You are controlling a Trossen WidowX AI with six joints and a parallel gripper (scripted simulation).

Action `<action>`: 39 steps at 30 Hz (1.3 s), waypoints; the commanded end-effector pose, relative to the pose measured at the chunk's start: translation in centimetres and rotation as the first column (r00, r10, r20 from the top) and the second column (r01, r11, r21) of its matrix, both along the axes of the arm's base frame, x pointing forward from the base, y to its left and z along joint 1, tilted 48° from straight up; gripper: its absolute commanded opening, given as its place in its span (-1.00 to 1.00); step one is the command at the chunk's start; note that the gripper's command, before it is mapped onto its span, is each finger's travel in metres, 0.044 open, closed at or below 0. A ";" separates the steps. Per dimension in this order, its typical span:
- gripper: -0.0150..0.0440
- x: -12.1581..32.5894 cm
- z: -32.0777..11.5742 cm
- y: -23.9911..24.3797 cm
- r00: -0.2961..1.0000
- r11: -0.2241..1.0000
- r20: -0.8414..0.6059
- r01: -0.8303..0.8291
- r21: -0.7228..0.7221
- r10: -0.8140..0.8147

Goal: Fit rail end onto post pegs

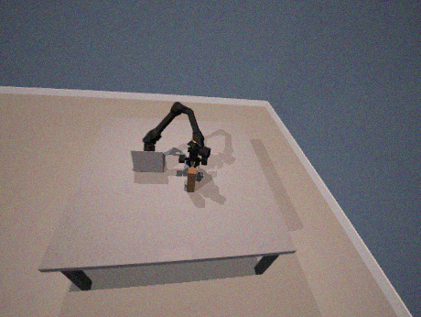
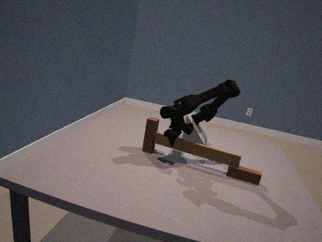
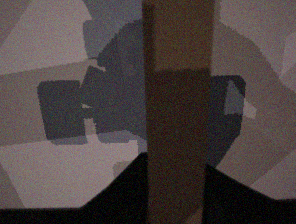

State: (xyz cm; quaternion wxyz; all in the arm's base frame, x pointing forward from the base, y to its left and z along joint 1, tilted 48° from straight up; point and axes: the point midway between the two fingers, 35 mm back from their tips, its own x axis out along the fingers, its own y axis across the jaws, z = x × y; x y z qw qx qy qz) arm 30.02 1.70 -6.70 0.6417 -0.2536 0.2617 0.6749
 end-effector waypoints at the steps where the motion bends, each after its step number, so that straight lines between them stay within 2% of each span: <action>1: -0.49 0.2 -0.1 -0.4 1.000 1.000 0.007 0.004 -0.004 -0.004; 18: -0.49 0.2 -0.4 -0.8 1.000 1.000 0.007 0.004 -0.004 -0.004; 34: 0.93 0.0 -0.3 -0.2 1.000 1.000 -0.002 -0.002 0.002 0.002; 35: 1.00 0.0 -0.3 -0.2 1.000 1.000 -0.002 -0.002 0.002 0.002; 39: 1.00 0.0 -0.3 -0.2 1.000 1.000 -0.002 -0.002 0.002 0.002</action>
